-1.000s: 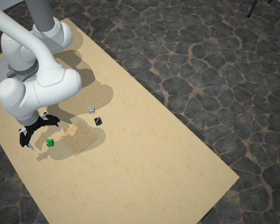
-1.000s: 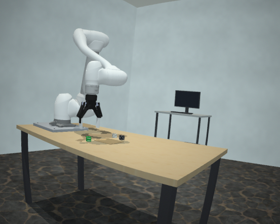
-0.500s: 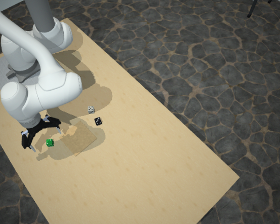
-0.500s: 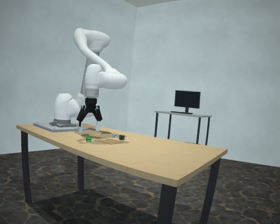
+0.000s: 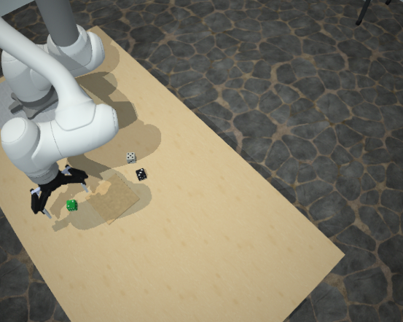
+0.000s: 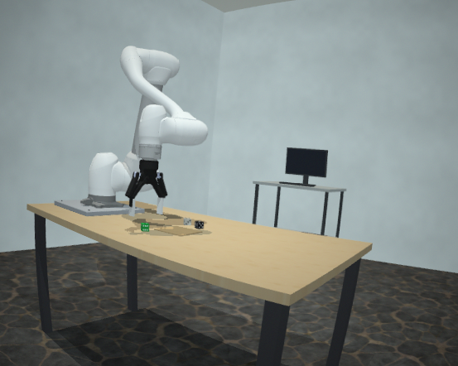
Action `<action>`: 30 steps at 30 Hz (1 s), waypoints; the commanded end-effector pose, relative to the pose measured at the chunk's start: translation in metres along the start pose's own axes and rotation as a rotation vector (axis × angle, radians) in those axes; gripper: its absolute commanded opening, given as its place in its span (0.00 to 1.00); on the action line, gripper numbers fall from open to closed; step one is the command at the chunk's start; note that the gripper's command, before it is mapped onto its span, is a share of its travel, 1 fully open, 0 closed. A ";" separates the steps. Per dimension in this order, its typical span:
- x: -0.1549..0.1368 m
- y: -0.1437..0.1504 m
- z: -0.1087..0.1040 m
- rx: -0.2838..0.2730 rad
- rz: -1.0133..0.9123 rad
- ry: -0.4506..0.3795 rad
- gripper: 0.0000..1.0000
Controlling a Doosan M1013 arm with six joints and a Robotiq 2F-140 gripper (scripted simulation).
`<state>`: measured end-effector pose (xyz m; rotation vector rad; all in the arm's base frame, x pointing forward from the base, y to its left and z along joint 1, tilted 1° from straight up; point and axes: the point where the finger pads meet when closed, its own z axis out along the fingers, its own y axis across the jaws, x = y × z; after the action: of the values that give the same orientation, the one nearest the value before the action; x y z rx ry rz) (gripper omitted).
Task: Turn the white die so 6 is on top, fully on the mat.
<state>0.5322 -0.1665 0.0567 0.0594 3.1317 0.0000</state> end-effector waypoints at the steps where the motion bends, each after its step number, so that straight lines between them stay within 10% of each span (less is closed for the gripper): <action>1: 0.000 0.000 0.000 0.000 0.000 0.000 1.00; 30: -0.004 0.019 0.000 0.000 0.000 0.000 1.00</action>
<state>0.5359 -0.1529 0.0567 0.0587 3.1317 0.0002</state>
